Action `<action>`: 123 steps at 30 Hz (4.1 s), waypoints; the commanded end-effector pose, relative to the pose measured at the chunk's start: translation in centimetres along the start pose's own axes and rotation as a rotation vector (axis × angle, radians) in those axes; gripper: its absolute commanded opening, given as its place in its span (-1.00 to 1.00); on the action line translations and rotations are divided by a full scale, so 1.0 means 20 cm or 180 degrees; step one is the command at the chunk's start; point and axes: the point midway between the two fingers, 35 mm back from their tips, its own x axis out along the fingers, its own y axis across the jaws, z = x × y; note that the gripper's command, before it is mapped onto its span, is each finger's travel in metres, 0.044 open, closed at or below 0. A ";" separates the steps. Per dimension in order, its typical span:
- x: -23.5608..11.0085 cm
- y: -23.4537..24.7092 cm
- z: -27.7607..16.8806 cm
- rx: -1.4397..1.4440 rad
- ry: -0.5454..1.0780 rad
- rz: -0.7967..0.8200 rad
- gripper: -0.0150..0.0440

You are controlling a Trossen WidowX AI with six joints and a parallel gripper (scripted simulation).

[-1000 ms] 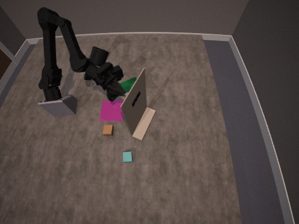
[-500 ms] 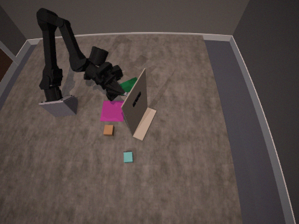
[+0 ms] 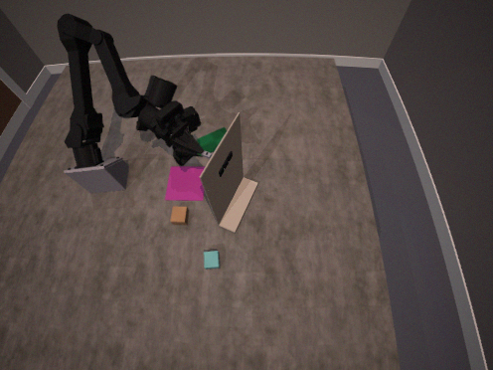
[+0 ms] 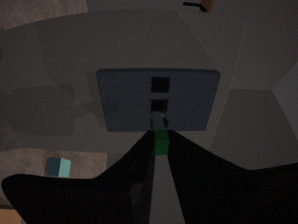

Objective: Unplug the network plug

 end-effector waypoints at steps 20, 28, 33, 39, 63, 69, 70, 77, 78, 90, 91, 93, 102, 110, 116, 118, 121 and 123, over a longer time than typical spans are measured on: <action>-0.05 0.00 -0.01 0.0013 0.0015 -0.0002 -0.49; -0.07 0.00 -0.01 0.0013 0.0016 -0.0001 -0.49; -0.08 0.00 -0.01 0.0013 0.0016 -0.0001 -0.49; -0.09 0.00 -0.02 0.0013 0.0016 -0.0001 -0.49; -0.14 -0.13 -0.04 0.0036 0.0022 0.0013 -0.49; -0.17 -0.21 -0.06 0.0025 0.0022 0.0009 -0.49; -0.17 -0.22 -0.06 0.0023 0.0021 0.0008 -0.49; -0.21 -0.30 -0.08 0.0006 0.0020 -0.0003 -0.49; -0.21 -0.30 -0.08 0.0005 0.0020 -0.0003 -0.49; -0.15 -0.05 -0.13 -0.0553 -0.0197 0.0872 -0.49; -0.15 -0.03 -0.14 -0.0596 -0.0226 0.0953 -0.49; -0.15 0.02 -0.15 -0.0678 -0.0290 0.1114 -0.49; -0.17 0.21 -0.18 -0.0954 -0.0657 0.1801 -0.49; -0.23 0.36 -0.20 -0.1068 -0.1082 0.2332 -0.49; -0.29 0.45 -0.21 -0.1070 -0.1455 0.2662 -0.49; -0.31 0.47 -0.21 -0.1055 -0.1587 0.2757 -0.49; -0.34 0.50 -0.20 -0.1017 -0.1792 0.2882 -0.49; -0.36 0.52 -0.20 -0.0995 -0.1885 0.2931 -0.49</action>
